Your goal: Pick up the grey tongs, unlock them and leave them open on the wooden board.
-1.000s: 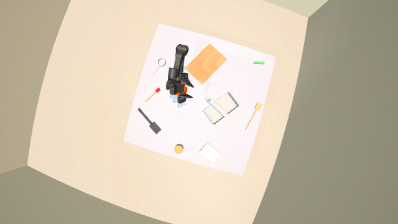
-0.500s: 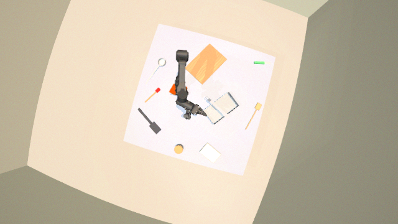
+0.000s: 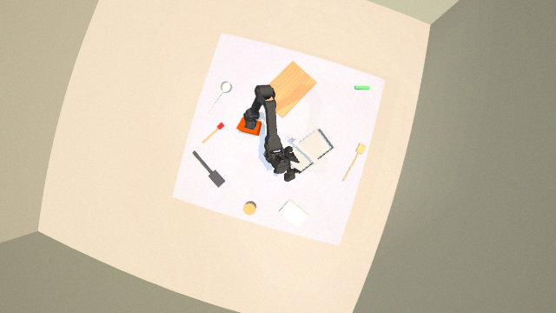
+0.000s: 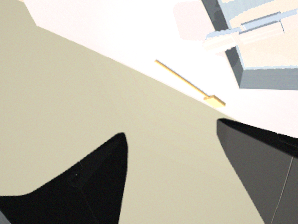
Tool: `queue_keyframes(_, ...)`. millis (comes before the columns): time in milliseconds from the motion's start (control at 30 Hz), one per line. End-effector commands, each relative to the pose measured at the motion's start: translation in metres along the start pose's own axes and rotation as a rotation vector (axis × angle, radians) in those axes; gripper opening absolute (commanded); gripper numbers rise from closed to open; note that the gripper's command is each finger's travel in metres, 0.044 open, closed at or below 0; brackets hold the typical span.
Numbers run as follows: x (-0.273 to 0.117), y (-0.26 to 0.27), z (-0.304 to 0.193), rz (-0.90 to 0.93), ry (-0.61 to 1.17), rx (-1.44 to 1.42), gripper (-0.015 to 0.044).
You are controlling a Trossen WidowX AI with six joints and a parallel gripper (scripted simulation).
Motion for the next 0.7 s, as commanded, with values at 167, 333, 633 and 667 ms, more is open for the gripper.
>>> queue_keyframes(167,0.097,-0.031,0.027,-0.328,-0.471,0.764,0.026)
queue_keyframes(333,0.129,-0.053,0.037,-0.378,-0.73,1.077,0.026)
queue_keyframes(633,0.14,-0.062,0.041,-0.382,-0.831,1.189,0.026)
queue_keyframes(667,0.14,-0.062,0.041,-0.382,-0.831,1.189,0.026)
Point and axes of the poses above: the point midway between the two fingers, 35 mm back from their tips, its own x axis out along the fingers, its own y axis across the jaws, z = x × y, the point moved 10 cm from there along -x, back along the fingers, and after that the axes turned 13 degrees about x, right-handed, at the moved point
